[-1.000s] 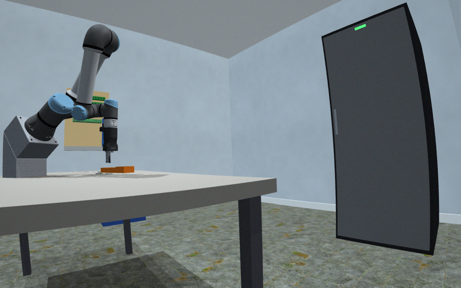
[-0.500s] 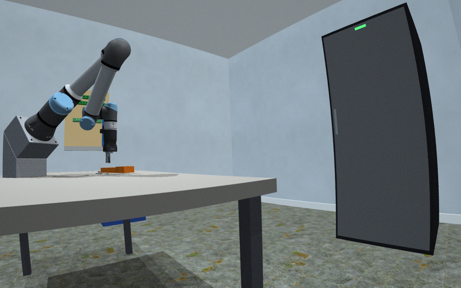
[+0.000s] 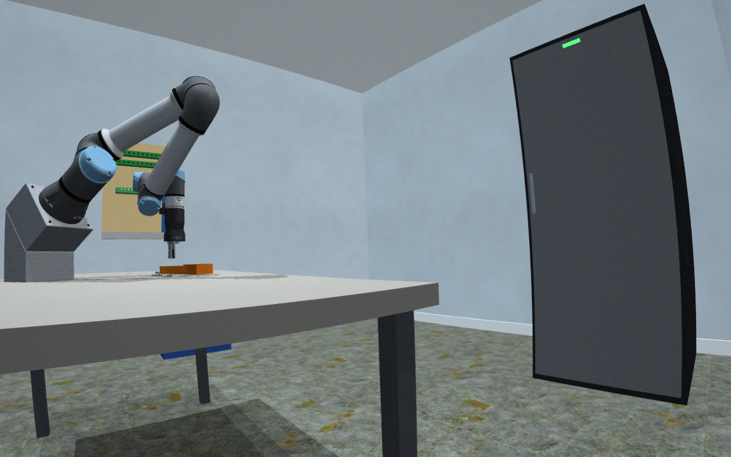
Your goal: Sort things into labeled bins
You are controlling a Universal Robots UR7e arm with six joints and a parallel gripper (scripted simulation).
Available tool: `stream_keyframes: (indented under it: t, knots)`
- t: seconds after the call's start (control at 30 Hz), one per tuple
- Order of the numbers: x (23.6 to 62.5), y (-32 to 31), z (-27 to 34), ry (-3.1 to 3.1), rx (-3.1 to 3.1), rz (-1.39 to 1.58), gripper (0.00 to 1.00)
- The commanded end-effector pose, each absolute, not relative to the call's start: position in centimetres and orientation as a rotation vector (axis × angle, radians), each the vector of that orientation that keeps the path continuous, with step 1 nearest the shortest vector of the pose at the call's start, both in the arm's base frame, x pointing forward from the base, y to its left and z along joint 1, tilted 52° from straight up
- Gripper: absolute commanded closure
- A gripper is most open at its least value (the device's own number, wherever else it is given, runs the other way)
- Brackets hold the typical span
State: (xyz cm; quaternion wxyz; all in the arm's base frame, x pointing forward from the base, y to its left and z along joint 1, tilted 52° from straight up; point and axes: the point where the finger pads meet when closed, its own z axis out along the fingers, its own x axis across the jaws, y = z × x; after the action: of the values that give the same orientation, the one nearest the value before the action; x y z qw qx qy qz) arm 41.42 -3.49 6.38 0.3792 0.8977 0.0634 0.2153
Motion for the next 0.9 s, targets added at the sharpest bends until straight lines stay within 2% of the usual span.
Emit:
stream_keyframes:
  t: [0.0, 0.87]
  knots:
    - [43.1, -1.3, 4.9, 0.141, 2.286, 0.542, 1.00]
    - [49.0, 8.0, -1.1, 0.280, 2.260, 0.478, 1.00]
